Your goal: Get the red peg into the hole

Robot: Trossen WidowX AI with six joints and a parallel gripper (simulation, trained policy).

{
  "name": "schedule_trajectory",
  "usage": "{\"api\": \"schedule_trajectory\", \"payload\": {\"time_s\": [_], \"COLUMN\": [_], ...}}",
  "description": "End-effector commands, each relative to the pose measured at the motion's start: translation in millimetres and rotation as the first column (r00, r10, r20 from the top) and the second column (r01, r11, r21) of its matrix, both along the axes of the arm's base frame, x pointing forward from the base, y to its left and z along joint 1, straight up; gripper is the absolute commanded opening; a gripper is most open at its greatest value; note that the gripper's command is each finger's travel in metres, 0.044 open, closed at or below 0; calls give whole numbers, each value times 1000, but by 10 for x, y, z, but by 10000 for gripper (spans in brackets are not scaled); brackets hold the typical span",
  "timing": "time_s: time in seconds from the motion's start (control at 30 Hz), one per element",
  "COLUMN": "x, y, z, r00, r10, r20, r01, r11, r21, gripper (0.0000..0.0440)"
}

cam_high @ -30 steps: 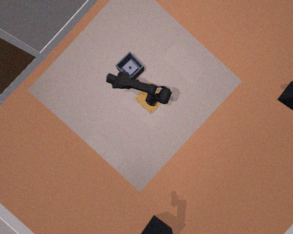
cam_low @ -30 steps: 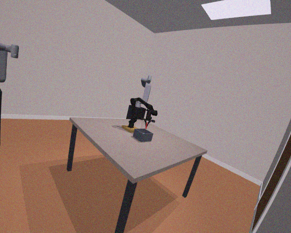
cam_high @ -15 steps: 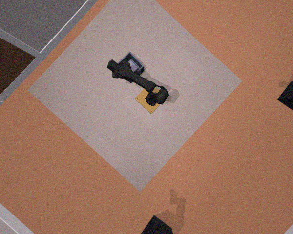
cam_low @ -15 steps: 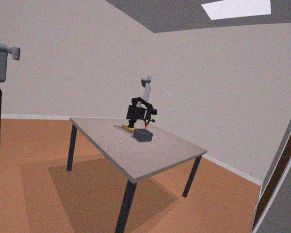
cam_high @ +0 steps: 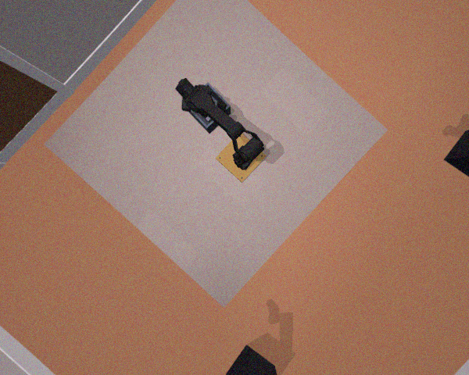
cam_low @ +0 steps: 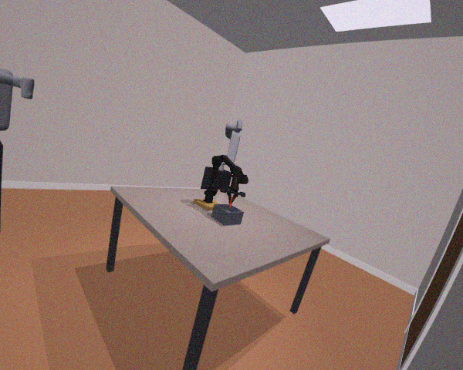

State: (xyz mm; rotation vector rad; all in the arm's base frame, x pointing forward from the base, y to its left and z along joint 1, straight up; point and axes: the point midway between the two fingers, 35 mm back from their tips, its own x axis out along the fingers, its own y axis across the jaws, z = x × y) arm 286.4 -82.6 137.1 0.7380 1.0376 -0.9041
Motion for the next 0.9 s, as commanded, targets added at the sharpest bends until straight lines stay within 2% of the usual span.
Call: {"api": "schedule_trajectory", "payload": {"time_s": [0.0,0.47,0.53,0.67,0.87], "x": [59,195,206,215,292], "y": [-72,-305,-324,-363,-431], "z": [-41,-381,-444,-538,-563], "r00": [1000,999,998,996,992], "r10": [-7,-26,-20,3,26], "r20": [-2,-47,-61,-95,-120], "r01": [7,29,23,2,-21], "r11": [1000,999,999,999,999], "r21": [7,45,48,51,46], "gripper": [2,6,33,117,124]}}
